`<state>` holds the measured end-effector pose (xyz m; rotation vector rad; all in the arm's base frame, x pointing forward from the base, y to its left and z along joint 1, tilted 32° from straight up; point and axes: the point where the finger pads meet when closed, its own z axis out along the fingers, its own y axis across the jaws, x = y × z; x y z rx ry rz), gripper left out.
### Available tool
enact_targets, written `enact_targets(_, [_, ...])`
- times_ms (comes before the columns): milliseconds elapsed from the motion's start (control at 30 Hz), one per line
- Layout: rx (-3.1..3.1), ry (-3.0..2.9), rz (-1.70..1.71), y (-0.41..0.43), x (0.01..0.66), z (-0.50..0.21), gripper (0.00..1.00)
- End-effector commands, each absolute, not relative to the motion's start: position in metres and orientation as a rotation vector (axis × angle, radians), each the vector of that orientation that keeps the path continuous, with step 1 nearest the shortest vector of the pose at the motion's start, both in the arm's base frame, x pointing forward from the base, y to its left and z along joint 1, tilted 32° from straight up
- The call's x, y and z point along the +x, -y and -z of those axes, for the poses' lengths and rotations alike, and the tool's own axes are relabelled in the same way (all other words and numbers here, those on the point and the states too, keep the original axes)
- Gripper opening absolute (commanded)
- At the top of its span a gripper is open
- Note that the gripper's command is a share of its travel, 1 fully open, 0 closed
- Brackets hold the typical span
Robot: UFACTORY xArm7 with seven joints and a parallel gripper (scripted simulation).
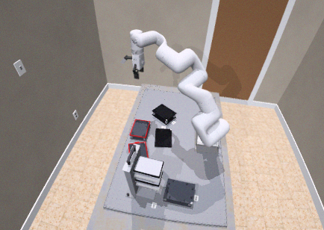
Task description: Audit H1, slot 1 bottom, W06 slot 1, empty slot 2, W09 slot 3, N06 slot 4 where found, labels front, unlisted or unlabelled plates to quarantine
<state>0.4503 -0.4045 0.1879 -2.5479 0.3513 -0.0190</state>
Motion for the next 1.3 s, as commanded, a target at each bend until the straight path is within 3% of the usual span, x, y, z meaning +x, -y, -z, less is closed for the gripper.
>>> enact_targets(0, [-2.563,-0.364,0.049,0.399,0.453,-0.194,1.00])
enact_targets(1267, [-2.562,-0.364,0.049,0.307,0.477,-0.253,1.00])
